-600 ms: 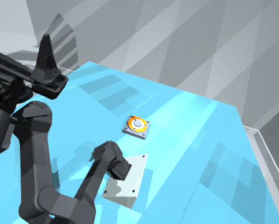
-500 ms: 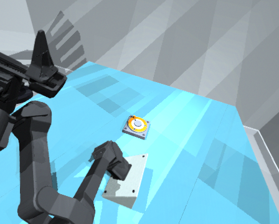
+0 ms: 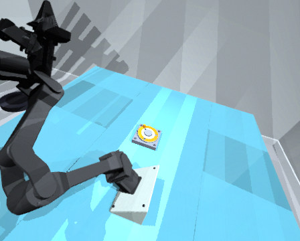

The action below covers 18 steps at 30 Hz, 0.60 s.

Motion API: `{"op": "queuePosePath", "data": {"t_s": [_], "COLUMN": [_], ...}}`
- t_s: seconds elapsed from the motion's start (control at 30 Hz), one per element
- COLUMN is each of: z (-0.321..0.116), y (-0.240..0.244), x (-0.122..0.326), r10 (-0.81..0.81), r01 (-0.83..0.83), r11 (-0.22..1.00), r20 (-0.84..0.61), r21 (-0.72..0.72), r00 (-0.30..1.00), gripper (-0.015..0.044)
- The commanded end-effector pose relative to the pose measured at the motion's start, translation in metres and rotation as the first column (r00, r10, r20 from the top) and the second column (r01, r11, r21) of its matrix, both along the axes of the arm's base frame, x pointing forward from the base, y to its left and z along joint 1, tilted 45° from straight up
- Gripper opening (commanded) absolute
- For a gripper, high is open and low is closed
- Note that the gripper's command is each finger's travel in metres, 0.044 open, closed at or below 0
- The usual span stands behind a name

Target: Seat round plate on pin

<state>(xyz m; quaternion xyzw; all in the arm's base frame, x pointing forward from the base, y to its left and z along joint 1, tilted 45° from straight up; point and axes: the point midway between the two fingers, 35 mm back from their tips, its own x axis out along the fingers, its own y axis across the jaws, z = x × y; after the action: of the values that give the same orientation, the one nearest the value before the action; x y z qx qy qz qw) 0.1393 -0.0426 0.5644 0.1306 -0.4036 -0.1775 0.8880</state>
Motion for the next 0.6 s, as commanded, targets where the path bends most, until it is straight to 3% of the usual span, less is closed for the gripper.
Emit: {"op": "queuePosePath", "data": {"t_s": [0.0,0.17,0.27,0.43,0.5,0.57], "z": [-0.013,-0.053,-0.073,-0.155,-0.171,-0.216], "y": [0.013,0.049,0.052,0.070,0.071,0.074], "x": [0.038,0.126,0.155,0.225,0.235,0.255], "r10": [-0.068,-0.085,-0.048,-0.061,-0.062,-0.060], "r01": [0.047,-0.083,-0.142,-0.377,-0.417,-0.524], "r11": [0.989,0.929,0.931,0.849,0.835,0.799], "r20": [-0.142,-0.427,-0.498,-0.776,-0.815,-0.906], "r21": [-0.144,-0.360,-0.336,-0.371,-0.358,-0.295], "r00": [0.987,0.900,0.866,0.628,0.576,0.419], "gripper": [0.0000,0.0000,0.0000,0.0000,0.0000,0.0000]}}
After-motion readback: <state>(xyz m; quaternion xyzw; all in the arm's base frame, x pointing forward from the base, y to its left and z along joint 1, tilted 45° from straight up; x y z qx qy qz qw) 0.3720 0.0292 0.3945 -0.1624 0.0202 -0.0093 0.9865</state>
